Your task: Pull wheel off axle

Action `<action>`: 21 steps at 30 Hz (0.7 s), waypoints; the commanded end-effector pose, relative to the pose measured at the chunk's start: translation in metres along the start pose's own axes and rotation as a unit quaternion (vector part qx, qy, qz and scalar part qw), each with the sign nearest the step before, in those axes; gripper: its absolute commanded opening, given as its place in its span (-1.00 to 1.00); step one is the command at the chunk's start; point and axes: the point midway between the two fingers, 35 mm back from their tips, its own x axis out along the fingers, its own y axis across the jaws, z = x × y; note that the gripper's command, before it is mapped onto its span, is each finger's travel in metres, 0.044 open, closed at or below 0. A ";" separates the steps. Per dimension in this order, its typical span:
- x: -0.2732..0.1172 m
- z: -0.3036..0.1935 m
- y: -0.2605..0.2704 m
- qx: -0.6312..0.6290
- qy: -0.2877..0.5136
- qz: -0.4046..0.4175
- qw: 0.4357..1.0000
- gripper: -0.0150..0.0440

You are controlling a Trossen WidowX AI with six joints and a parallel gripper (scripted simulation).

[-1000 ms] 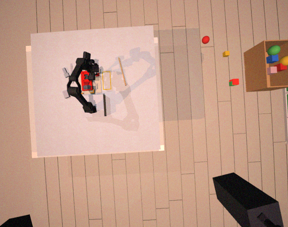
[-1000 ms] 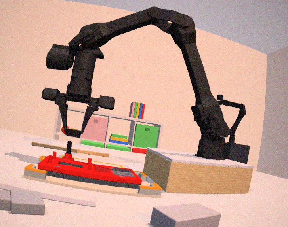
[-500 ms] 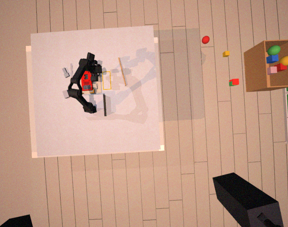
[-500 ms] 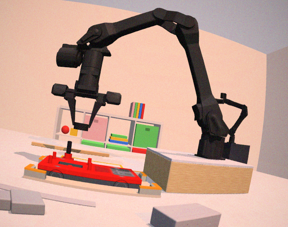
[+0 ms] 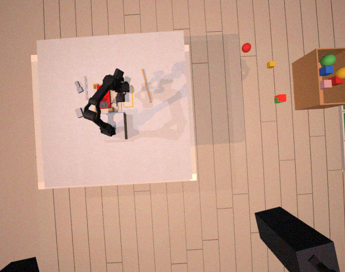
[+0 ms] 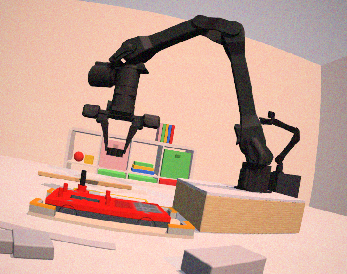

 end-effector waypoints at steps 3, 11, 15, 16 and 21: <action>0.011 0.002 -0.003 -0.005 -0.001 0.001 1.000 -0.49; 0.031 0.003 -0.001 -0.005 -0.001 0.001 1.000 -0.49; 0.057 0.003 0.000 -0.005 -0.001 0.001 1.000 -0.49; 0.064 0.003 0.000 -0.005 -0.001 0.001 1.000 -0.49; 0.099 0.002 -0.002 -0.005 -0.001 0.001 1.000 -0.49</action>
